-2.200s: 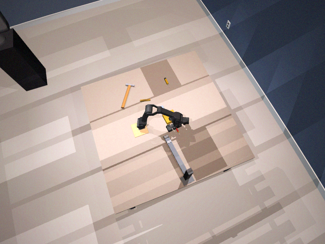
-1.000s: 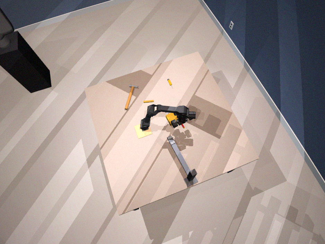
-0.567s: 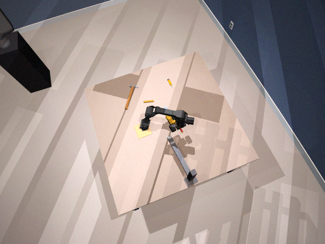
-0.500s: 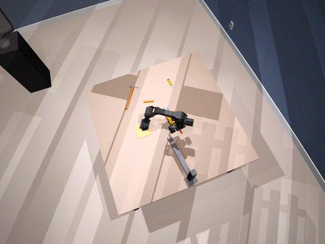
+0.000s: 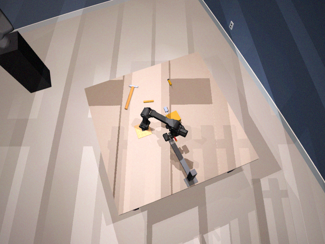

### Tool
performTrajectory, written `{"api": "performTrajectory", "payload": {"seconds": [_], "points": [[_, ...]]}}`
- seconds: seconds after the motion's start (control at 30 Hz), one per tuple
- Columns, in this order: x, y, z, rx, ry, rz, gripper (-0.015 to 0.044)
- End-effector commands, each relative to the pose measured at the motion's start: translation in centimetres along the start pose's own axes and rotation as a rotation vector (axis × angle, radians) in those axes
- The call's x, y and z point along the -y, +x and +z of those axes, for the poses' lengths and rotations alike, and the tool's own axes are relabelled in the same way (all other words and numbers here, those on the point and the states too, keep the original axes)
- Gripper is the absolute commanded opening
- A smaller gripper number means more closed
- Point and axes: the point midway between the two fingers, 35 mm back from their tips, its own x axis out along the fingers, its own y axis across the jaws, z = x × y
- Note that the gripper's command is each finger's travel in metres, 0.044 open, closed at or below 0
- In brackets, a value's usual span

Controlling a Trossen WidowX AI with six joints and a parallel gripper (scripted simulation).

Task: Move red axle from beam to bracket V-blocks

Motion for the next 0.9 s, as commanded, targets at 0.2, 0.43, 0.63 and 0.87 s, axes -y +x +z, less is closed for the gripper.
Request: {"api": "performTrajectory", "payload": {"seconds": [0.2,0.43,0.63,0.87], "points": [[-3.2,0.2,-0.8,0.006,-0.006,0.001,0.0],[-3.1,0.7,-0.8,0.006,-0.007,0.001,0.0],[-3.1,1.6,-0.8,0.006,-0.009,0.001,0.0],[-3.1,1.7,-0.9,0.002,-0.004,0.0,0.0053]]}}
